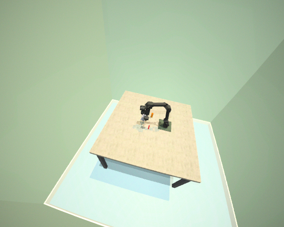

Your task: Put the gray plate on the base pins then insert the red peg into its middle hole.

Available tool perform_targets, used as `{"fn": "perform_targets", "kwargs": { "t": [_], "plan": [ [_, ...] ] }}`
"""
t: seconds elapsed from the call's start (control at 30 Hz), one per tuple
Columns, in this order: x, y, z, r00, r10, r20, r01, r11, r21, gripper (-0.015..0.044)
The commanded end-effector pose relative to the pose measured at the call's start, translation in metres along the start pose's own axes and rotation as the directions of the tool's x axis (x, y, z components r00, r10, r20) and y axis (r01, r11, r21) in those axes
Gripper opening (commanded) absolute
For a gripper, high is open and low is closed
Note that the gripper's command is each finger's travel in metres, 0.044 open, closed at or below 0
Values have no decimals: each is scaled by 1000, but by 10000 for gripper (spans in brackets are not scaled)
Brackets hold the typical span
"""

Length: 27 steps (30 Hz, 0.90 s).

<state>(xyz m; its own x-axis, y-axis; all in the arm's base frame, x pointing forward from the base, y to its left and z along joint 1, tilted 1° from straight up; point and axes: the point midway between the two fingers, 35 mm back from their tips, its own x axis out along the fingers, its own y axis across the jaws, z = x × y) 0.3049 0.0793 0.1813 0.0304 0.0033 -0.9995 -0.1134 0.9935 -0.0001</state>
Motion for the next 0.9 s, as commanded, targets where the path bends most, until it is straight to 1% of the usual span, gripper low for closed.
{"fn": "perform_targets", "kwargs": {
  "t": [0.0,0.17,0.4,0.87],
  "plan": [
    [6,44,-38,1000,4,-9,3,781,624,440],
    [7,55,-50,1000,5,-11,5,644,765,440],
    [9,65,-62,1000,5,-12,9,408,913,440],
    [9,66,-60,1000,5,-12,9,399,917,440]
  ]
}}
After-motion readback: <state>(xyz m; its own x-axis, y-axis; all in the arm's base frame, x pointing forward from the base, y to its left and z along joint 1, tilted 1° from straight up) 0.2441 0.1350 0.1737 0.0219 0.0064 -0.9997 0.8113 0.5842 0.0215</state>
